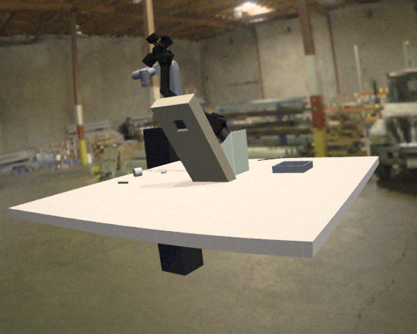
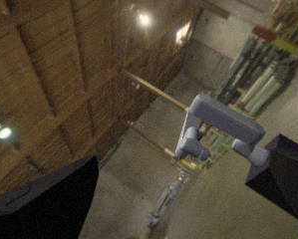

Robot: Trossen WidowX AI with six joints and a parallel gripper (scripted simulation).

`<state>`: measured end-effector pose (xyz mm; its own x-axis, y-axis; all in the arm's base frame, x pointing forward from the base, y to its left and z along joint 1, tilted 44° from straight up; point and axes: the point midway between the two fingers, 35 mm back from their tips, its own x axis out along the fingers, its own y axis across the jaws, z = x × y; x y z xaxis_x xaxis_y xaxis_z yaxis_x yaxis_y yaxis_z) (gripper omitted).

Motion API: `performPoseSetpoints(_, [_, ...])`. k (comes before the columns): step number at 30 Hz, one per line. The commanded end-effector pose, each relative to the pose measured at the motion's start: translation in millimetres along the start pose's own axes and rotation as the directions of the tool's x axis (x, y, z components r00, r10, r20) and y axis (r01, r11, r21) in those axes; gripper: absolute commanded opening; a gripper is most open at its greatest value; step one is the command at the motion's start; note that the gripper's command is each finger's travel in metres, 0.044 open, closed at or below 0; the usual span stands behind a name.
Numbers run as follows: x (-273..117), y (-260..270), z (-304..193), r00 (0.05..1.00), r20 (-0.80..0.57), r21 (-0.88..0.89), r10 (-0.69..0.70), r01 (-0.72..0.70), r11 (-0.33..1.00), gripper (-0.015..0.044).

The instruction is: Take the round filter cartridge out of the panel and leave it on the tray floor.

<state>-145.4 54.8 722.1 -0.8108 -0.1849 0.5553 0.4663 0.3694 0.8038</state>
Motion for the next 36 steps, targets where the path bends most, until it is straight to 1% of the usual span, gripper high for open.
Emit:
performPoseSetpoints(1, [-0.3,0.2,1.0,1.0,0.003,0.007,0.002,-0.002,1.0,0.0374])
performPoseSetpoints(5, [-5.0,4.2,16.9,0.998,0.051,0.123,0.034,-0.04,0.992,0.0269])
performPoseSetpoints(7, [-8.2,9.5,28.9,0.994,0.079,0.199,0.07,-0.085,0.976,0.0216])
performPoseSetpoints(9, [-15.1,18.4,50.0,0.983,0.131,0.324,0.132,-0.168,0.931,0.0164])
performPoseSetpoints(12, [-31.5,31.6,83.1,0.947,0.227,0.5,0.225,-0.312,0.808,0.0093])
performPoseSetpoints(15, [-51.7,42.6,111.9,0.897,0.32,0.622,0.306,-0.442,0.647,0.0093])
performPoseSetpoints(17, [-61.8,47.2,125.2,0.868,0.36,0.661,0.341,-0.496,0.563,0.0093])
performPoseSetpoints(18, [-69.3,50.3,135.2,0.845,0.388,0.684,0.367,-0.531,0.5,0.0093])
performPoseSetpoints(20, [-88.6,56.8,157.9,0.785,0.453,0.721,0.423,-0.601,0.344,0.0093])
performPoseSetpoints(23, [-123.1,65.7,186.7,0.674,0.545,0.72,0.498,-0.681,0.133,0.0093])
performPoseSetpoints(26, [-161.8,71.9,211.7,0.545,0.624,0.694,0.56,-0.716,-0.077,0.0093])
performPoseSetpoints(28, [-189.7,74.4,226.0,0.449,0.668,0.667,0.593,-0.715,-0.211,0.0093])
performPoseSetpoints(31, [-227.1,74.8,242.6,0.317,0.714,0.632,0.624,-0.676,-0.379,0.0093])
performPoseSetpoints(34, [-274.2,69.3,262.1,0.147,0.754,0.596,0.64,-0.56,-0.575,0.0093])
performPoseSetpoints(36, [-306.7,63.1,272.1,0.029,0.769,0.578,0.639,-0.459,-0.675,0.0093])
